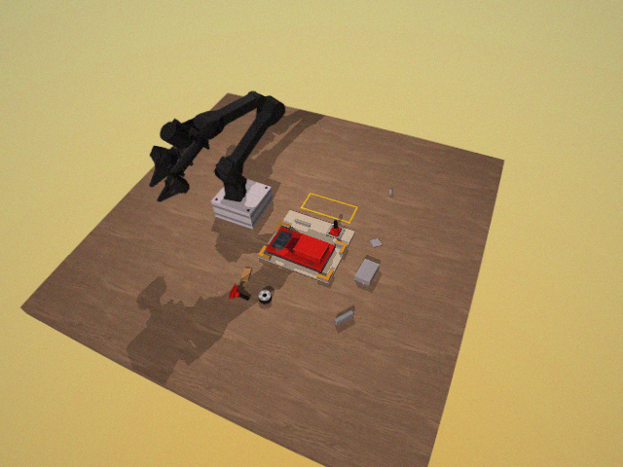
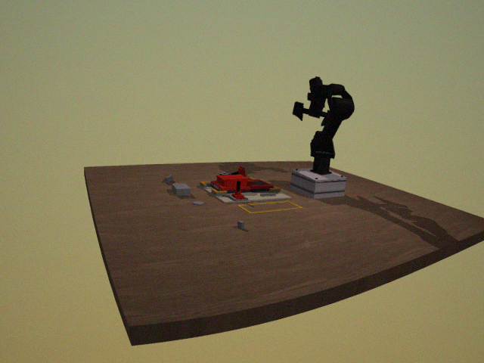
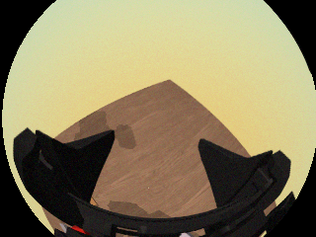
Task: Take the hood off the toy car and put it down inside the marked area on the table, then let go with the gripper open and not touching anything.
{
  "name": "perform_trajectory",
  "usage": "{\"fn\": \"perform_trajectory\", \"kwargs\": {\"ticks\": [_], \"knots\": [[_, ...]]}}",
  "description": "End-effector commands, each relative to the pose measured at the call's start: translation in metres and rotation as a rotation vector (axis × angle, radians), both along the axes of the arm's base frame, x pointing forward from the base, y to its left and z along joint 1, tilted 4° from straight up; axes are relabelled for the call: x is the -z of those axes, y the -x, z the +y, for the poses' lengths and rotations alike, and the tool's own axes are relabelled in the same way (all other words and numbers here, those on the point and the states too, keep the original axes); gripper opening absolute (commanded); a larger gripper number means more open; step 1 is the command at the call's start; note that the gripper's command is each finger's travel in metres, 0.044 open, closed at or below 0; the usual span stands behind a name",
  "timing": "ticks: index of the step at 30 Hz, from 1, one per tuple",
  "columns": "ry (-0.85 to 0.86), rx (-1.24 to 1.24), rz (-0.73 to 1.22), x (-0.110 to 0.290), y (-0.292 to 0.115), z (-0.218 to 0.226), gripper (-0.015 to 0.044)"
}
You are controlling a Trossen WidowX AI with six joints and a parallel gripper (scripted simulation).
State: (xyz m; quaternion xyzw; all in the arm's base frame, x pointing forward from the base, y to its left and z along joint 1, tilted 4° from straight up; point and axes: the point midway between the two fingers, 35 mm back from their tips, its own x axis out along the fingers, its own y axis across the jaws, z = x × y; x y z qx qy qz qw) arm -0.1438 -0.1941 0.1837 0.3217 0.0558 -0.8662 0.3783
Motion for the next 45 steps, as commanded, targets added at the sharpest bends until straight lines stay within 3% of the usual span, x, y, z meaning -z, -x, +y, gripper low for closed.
{"fn": "perform_trajectory", "kwargs": {"ticks": [1,9,17,28,34,45], "knots": [[-0.096,-0.213,-0.019,0.003,-0.032,-0.031,0.0440],[-0.310,-0.685,-0.011,0.016,-0.124,-0.081,0.0440],[-0.514,-1.141,0.048,0.035,-0.235,-0.090,0.0440],[-0.740,-1.655,0.198,0.068,-0.367,-0.036,0.0440],[-0.926,-1.996,0.352,0.096,-0.434,0.023,0.0440],[-0.974,-2.082,0.397,0.105,-0.450,0.042,0.0440]]}}
